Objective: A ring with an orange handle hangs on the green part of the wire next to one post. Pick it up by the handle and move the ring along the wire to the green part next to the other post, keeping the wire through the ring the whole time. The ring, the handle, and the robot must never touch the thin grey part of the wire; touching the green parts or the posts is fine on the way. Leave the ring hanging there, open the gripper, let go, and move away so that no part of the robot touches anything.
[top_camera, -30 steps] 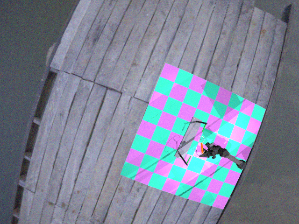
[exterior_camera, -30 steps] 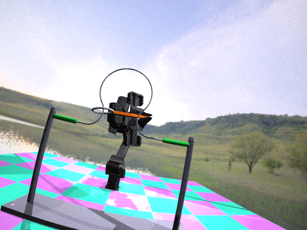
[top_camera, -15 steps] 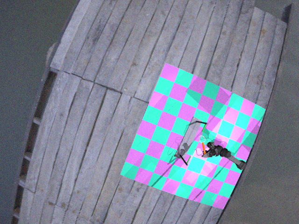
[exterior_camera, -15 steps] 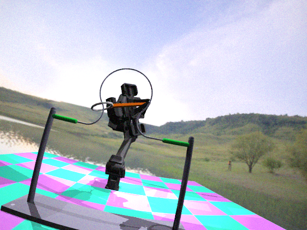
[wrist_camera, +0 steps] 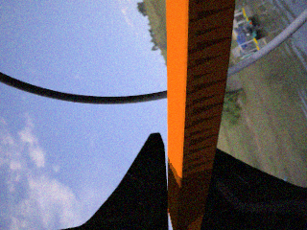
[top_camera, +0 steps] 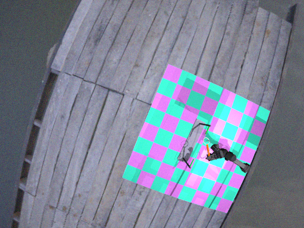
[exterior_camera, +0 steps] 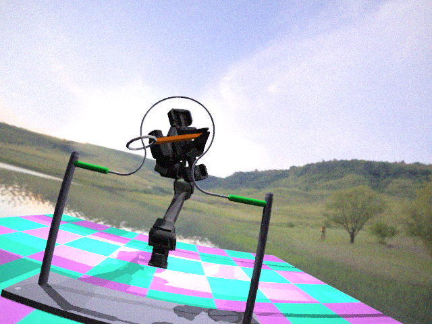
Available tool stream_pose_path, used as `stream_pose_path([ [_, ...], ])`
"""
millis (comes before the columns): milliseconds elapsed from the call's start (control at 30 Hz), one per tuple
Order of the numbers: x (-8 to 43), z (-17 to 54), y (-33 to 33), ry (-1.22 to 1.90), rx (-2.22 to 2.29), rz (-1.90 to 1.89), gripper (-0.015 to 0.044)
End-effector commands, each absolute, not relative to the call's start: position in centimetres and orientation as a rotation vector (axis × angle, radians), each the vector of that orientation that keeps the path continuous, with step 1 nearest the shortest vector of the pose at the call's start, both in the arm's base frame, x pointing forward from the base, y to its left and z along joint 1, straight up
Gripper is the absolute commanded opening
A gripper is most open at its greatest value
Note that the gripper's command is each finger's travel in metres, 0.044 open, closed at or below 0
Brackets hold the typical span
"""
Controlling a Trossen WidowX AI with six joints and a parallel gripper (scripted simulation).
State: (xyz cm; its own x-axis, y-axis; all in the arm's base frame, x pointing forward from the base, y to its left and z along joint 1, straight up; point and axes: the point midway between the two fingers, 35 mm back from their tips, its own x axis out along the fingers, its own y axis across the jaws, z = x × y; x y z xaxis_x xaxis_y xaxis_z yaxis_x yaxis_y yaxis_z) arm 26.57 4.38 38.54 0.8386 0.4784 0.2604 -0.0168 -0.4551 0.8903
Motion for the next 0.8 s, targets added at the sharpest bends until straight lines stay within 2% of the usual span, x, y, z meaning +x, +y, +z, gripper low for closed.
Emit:
stream_pose_path([
  [0, 26.5, 38.95, 4.34, 0.348, 1.957, 0.595, -0.015],
  [767, 26.53, 38.19, 4.6, 0.436, 1.714, 0.492, -0.015],
])
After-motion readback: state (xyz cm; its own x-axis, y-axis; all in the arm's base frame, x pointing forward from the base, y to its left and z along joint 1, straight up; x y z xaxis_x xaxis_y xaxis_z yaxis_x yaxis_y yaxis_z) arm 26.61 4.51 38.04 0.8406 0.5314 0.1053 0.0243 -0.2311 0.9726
